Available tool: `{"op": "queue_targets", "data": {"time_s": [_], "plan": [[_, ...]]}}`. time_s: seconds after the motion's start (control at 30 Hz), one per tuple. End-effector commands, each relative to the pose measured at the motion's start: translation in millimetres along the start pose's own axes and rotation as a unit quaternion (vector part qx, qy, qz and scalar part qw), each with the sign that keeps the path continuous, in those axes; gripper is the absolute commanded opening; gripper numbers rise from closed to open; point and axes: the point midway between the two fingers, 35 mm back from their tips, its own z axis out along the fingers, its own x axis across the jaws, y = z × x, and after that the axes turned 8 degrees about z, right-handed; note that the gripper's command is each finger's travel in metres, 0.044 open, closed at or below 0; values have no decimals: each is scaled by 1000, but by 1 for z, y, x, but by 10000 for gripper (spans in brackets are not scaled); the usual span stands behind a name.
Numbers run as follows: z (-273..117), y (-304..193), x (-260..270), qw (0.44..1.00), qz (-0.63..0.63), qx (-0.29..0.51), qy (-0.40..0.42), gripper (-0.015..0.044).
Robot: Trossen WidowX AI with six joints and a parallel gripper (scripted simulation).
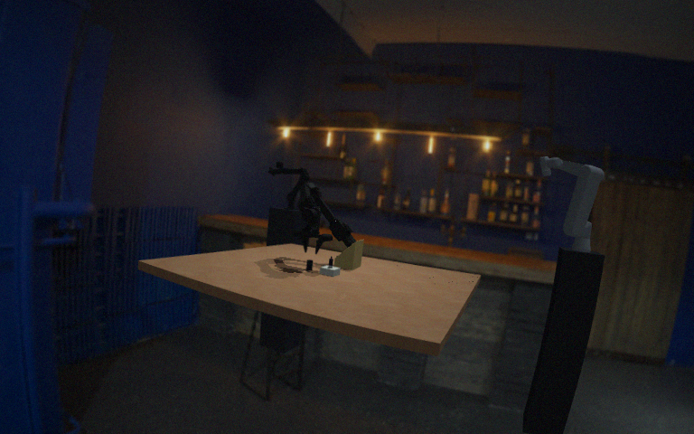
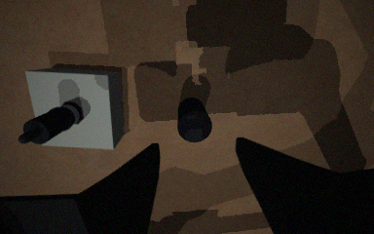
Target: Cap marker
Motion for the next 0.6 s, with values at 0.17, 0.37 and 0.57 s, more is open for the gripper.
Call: {"op": "queue_targets", "data": {"time_s": [0.17,0.37,0.57], "plan": [[19,-1,0,1000,0,1,-4,249],[27,-1,0,1000,0,1,-3,249],[37,0,0,1000,0,1,-3,249]]}}
